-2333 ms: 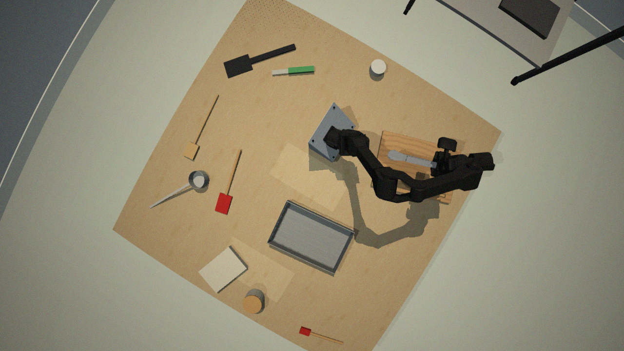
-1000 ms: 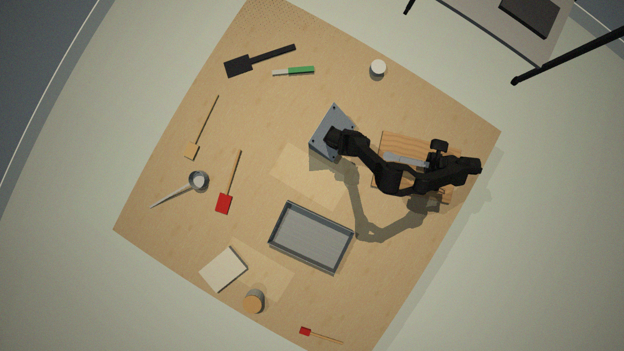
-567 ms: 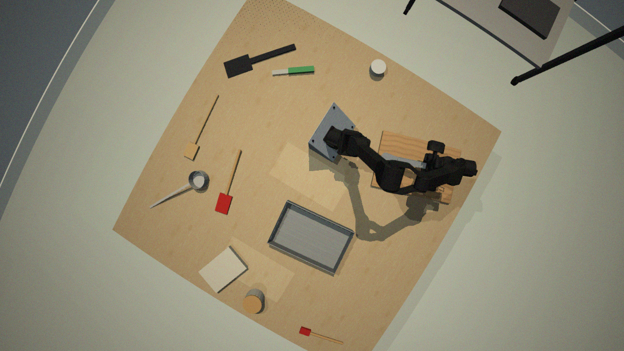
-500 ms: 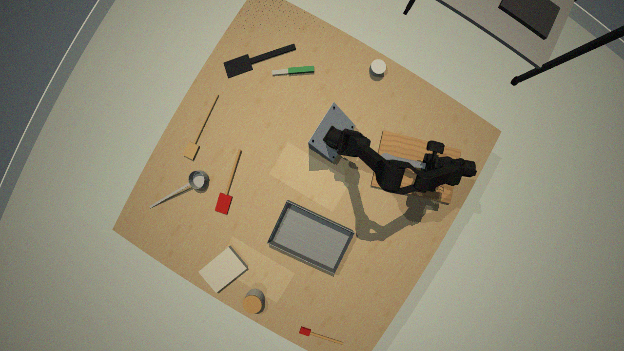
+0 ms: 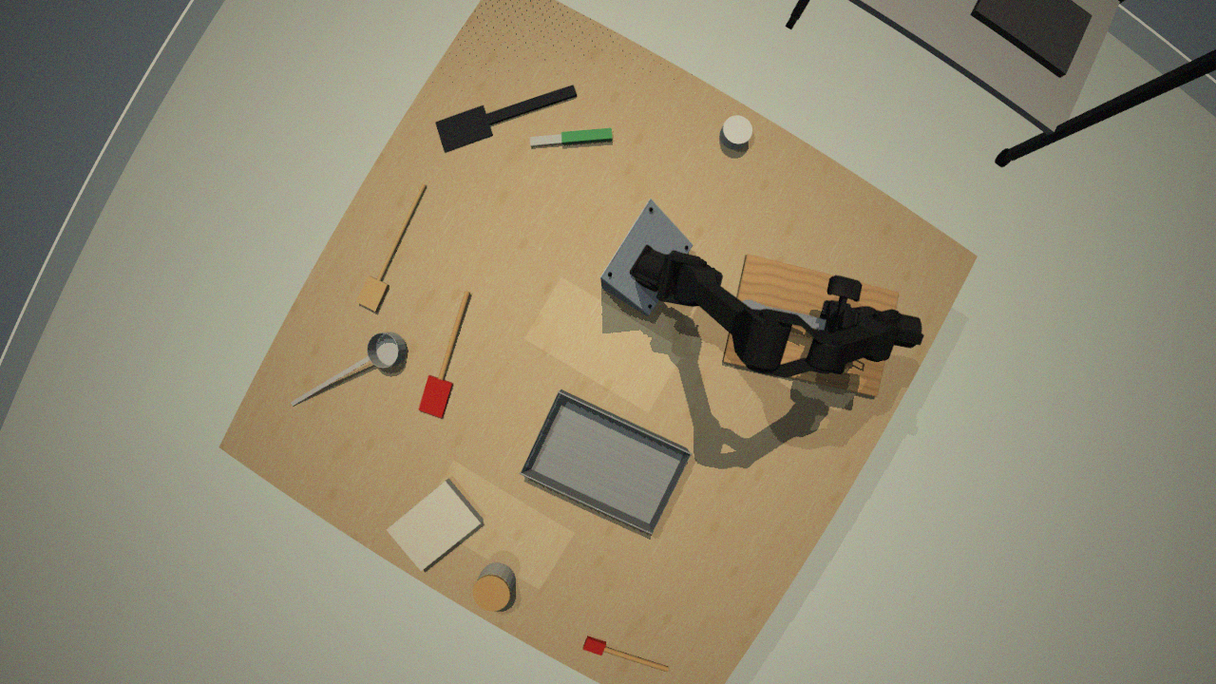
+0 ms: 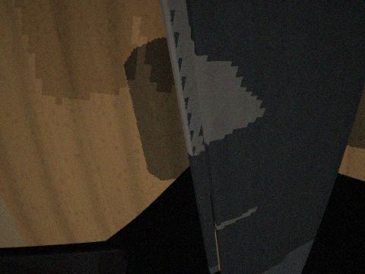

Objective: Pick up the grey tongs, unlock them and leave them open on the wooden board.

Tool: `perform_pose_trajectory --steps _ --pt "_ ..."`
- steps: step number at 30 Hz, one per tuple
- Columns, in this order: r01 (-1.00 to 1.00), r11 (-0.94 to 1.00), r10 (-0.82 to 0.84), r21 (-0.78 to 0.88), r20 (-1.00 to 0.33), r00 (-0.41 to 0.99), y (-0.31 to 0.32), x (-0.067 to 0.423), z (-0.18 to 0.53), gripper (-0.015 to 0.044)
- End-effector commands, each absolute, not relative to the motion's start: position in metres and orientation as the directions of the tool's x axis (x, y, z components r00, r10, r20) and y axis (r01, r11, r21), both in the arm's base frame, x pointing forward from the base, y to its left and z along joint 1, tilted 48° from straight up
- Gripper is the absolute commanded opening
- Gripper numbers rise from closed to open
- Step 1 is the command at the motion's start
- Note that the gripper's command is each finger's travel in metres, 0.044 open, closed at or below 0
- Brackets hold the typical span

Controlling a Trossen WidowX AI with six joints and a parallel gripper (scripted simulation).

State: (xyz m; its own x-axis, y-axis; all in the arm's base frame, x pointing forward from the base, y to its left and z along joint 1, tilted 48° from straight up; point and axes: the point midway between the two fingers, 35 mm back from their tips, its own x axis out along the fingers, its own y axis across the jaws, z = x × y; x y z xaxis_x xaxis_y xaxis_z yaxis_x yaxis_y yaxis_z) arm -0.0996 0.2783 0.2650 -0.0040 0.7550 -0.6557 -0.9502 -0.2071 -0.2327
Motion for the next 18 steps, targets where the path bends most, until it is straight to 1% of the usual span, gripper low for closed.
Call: perform_pose_trajectory --steps 1,17,18 --pt "-0.95 -0.207 0.755 -0.232 -0.655 -0.004 0.2782 -0.0997 0.2654 0.0008" --pt "-0.95 -0.207 0.755 -0.232 -0.655 -0.004 0.2782 -0.0997 0.2654 0.0427" --pt "-0.95 -0.207 0.755 -0.232 -0.655 -0.004 0.2782 -0.0997 0.2654 0.044"
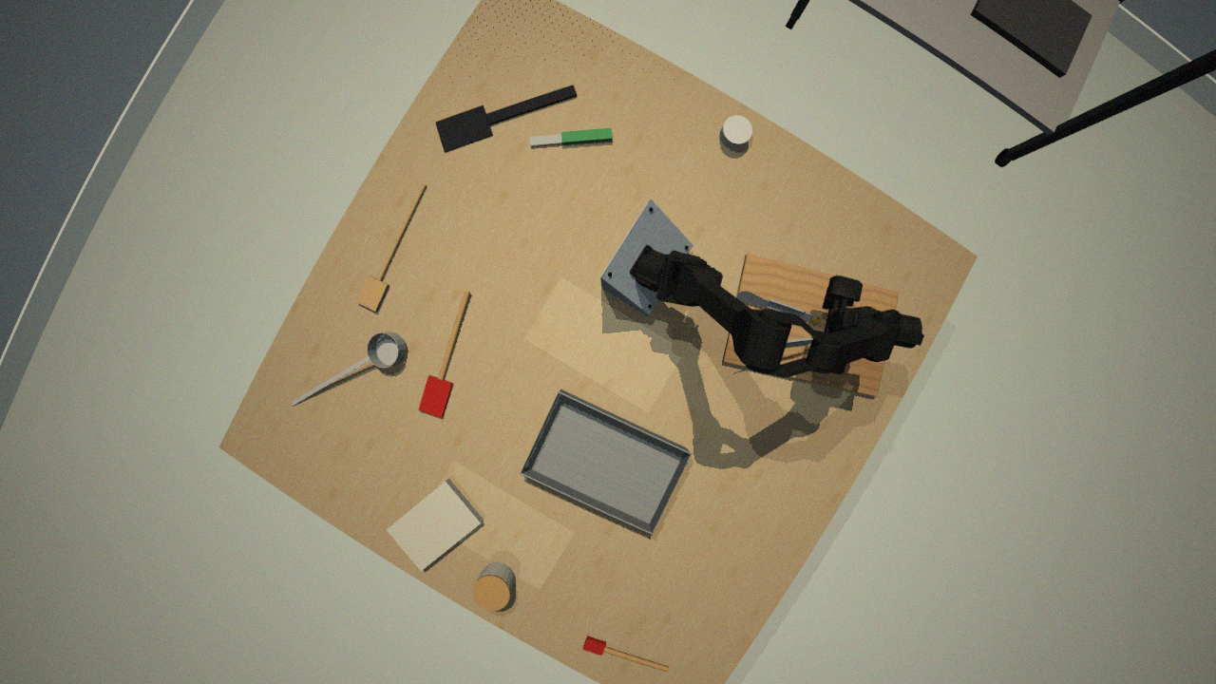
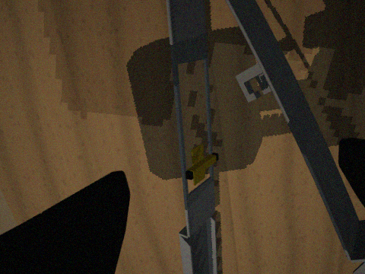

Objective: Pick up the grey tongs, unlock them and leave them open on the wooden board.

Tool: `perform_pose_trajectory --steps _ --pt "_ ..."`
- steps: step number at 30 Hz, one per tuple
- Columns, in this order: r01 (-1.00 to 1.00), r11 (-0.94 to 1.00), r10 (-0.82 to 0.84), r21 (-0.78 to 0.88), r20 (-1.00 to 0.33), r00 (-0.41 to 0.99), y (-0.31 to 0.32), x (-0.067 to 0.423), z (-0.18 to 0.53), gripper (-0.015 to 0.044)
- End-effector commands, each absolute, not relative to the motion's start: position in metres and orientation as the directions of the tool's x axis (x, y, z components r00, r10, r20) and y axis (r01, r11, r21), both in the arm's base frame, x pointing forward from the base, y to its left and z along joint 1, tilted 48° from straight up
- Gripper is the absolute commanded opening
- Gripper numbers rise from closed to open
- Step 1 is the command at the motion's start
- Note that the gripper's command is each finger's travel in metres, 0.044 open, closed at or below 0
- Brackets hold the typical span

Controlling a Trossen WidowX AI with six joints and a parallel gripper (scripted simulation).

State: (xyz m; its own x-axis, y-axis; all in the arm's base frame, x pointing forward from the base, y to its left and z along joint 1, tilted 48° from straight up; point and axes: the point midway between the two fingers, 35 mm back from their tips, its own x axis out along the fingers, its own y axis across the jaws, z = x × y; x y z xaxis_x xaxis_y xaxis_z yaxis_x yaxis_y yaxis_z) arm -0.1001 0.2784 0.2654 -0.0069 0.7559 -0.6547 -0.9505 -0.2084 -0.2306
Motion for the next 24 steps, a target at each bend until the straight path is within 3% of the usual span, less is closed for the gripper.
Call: perform_pose_trajectory --steps 1,6,14,24 --pt "-0.95 -0.207 0.755 -0.232 -0.655 -0.004 0.278 -0.1 0.265 0.044" --pt "-0.95 -0.21 0.743 -0.231 -0.669 -0.001 0.274 -0.111 0.267 0.044" --pt "-0.956 -0.209 0.697 -0.206 -0.717 0.002 0.231 -0.179 0.279 0.044" --pt "-0.95 -0.218 0.74 -0.224 -0.672 -0.011 0.163 -0.241 0.301 0.044"
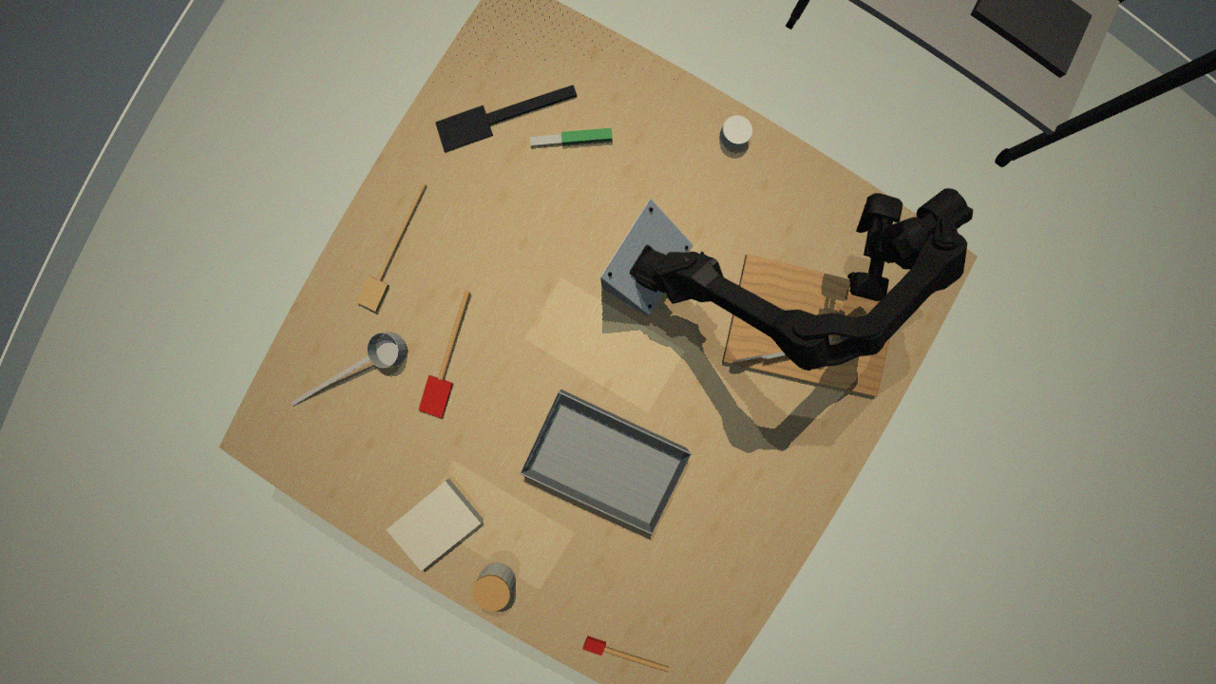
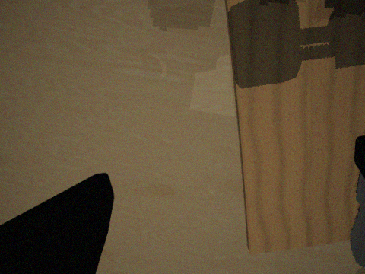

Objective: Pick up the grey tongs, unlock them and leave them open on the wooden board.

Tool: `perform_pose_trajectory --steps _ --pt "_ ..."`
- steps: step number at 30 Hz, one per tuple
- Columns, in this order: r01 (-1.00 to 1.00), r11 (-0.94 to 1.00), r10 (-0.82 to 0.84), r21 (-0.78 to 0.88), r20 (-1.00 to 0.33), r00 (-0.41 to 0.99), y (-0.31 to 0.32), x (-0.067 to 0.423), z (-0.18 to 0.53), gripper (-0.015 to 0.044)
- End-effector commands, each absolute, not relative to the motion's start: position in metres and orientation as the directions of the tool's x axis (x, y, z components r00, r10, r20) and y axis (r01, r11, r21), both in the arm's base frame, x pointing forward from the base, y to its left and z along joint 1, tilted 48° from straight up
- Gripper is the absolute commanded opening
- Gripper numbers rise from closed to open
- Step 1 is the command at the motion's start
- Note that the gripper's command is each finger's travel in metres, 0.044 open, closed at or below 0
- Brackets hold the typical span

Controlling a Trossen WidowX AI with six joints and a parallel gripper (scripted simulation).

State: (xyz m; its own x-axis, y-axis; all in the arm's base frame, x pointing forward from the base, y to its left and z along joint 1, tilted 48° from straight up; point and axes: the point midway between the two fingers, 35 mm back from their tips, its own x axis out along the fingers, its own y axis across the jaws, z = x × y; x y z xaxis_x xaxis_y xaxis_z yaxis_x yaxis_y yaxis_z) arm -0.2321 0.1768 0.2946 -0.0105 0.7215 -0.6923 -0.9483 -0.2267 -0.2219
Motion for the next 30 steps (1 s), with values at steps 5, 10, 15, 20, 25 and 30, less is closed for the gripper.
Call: perform_pose_trajectory --steps 5,10,15,20,25,30 --pt "-0.942 -0.252 0.745 -0.221 -0.665 -0.044 0.153 -0.24 0.31 0.044" --pt "-0.928 -0.303 0.75 -0.217 -0.655 -0.092 0.138 -0.236 0.323 0.044" --pt "-0.928 -0.303 0.75 -0.217 -0.655 -0.092 0.138 -0.236 0.323 0.044" --pt "-0.928 -0.303 0.75 -0.217 -0.655 -0.092 0.138 -0.236 0.323 0.044" --pt "-0.928 -0.303 0.75 -0.217 -0.655 -0.092 0.138 -0.236 0.323 0.044" --pt "-0.928 -0.303 0.75 -0.217 -0.655 -0.092 0.138 -0.236 0.323 0.044"
